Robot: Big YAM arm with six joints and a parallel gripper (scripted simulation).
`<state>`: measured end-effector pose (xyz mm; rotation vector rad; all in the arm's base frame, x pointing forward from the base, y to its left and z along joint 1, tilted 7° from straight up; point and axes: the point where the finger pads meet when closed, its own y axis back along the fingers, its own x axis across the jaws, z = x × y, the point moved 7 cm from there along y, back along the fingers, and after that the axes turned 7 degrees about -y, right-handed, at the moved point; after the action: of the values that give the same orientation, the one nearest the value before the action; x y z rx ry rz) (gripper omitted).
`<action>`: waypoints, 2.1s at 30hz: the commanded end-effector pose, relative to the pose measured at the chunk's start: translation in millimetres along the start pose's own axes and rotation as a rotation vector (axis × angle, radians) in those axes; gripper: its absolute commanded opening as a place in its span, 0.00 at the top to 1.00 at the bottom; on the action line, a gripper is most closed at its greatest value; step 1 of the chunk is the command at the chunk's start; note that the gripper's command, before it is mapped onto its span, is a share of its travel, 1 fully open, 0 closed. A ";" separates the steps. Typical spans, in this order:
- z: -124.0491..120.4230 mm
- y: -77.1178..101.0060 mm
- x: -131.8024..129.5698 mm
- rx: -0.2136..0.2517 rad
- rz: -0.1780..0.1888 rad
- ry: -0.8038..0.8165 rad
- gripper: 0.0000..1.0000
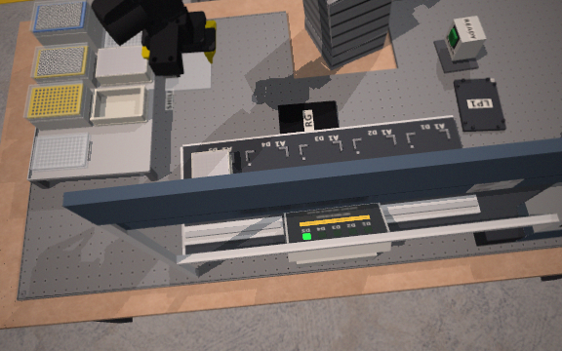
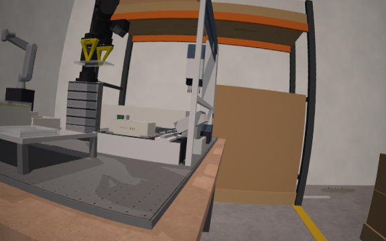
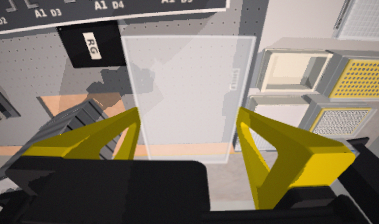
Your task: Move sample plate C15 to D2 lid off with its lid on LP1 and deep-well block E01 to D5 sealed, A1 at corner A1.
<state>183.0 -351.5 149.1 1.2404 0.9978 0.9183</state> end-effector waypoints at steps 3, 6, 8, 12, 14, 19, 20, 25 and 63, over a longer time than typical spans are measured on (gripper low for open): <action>4.2 16.4 21.5 -0.043 -0.037 -0.014 1.00; 2.9 16.2 26.8 -0.041 -0.034 -0.014 1.00; 1.6 15.7 36.2 -0.044 -0.036 -0.014 1.00; -2.2 14.8 56.2 -0.043 -0.033 -0.014 1.00; -4.1 14.3 66.2 -0.042 -0.032 -0.014 1.00; -8.8 13.3 91.0 -0.041 -0.029 -0.015 1.00; -9.7 13.1 95.9 -0.041 -0.028 -0.015 1.00; -12.8 12.5 111.1 -0.038 -0.026 -0.014 1.00; -44.9 8.1 279.5 -0.029 -0.009 -0.014 1.00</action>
<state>222.1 -84.6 120.7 1.2268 1.0208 0.9259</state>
